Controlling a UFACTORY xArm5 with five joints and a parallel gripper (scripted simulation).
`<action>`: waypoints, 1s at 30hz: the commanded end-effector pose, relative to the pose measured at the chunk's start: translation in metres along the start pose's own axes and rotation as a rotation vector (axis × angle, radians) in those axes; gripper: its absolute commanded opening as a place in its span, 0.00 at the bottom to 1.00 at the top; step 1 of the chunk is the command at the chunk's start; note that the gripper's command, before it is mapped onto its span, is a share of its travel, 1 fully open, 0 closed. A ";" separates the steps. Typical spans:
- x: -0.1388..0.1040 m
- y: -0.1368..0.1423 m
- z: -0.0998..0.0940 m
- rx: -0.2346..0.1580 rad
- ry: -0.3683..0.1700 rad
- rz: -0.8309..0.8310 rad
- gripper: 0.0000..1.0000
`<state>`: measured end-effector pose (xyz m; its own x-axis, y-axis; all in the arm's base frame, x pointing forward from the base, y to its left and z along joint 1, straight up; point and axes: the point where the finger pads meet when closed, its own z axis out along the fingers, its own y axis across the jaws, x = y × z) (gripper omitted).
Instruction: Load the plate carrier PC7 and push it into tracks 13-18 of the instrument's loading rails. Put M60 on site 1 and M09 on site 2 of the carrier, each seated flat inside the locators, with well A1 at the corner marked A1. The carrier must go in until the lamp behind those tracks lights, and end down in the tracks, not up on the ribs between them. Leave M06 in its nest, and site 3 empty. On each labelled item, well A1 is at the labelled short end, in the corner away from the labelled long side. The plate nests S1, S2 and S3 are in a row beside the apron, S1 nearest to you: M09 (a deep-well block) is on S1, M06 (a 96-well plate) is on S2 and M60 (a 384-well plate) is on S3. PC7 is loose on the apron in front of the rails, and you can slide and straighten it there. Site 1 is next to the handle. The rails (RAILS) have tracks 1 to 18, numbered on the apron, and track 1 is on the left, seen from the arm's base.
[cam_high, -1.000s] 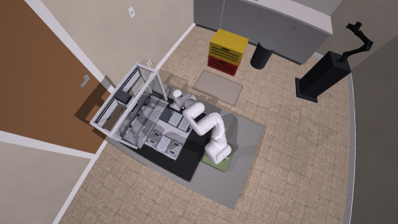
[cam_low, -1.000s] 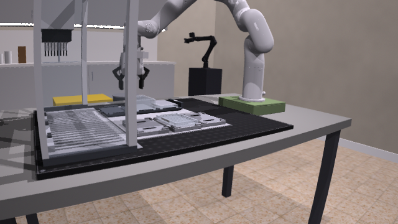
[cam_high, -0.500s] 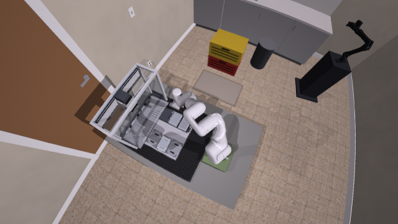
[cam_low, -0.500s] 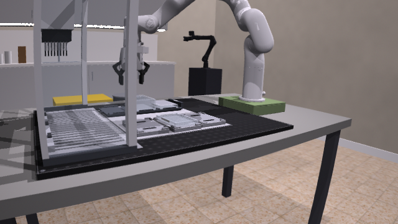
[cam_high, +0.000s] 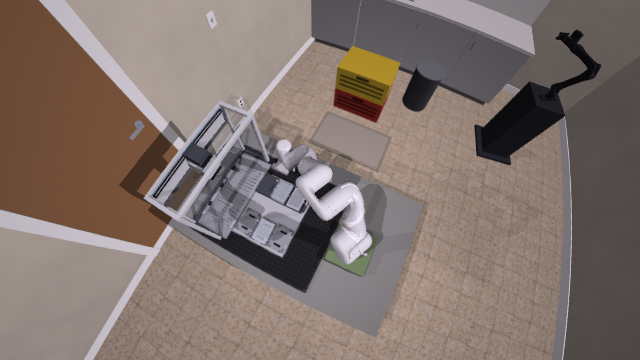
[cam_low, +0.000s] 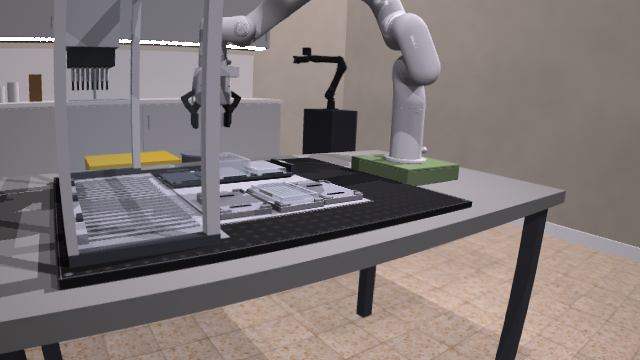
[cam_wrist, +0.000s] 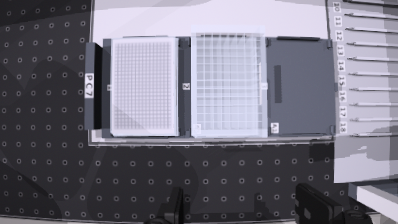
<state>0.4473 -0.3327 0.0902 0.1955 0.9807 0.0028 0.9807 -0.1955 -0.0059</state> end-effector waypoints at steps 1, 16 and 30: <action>-0.001 0.001 -0.004 -0.005 -0.002 0.000 1.00; 0.016 -0.029 -0.004 -0.005 -0.002 0.233 0.81; 0.044 -0.082 -0.004 -0.005 -0.001 0.633 0.81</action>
<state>0.3793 -0.2765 0.0922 0.7056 0.7086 -0.0027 0.7085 -0.7055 -0.0171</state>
